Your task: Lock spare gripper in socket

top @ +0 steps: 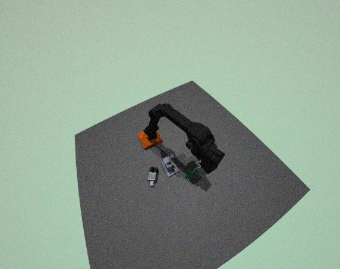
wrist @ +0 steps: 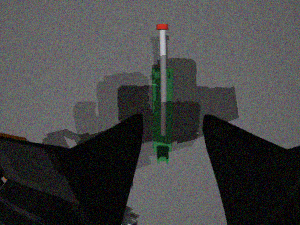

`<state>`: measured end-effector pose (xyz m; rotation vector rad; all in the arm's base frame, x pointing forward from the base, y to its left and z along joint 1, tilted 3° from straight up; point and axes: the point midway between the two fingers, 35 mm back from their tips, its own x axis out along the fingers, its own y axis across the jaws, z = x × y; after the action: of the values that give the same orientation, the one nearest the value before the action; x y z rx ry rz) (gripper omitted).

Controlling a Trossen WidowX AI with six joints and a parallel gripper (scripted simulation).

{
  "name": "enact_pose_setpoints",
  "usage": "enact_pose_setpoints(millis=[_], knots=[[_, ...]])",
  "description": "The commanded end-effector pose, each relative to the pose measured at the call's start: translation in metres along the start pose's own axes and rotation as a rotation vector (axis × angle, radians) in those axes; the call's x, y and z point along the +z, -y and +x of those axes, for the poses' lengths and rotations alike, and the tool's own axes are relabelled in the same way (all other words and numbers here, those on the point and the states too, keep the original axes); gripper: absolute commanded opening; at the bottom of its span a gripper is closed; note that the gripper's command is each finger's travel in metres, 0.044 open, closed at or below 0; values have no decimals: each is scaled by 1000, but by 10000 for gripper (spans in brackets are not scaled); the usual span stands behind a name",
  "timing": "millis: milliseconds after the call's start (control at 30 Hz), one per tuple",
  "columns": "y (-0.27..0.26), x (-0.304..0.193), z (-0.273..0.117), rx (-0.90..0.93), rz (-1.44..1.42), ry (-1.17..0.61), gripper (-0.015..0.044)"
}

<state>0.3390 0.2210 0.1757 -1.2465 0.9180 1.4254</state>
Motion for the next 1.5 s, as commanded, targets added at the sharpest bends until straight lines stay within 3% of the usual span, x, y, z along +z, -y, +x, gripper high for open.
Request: enact_pose_setpoints(millis=[0, 300, 1467], knots=[[-2, -2, 0, 1, -22, -5, 180], [-2, -11, 65, 1, -22, -5, 180], [-2, -17, 118, 2, -22, -5, 180]])
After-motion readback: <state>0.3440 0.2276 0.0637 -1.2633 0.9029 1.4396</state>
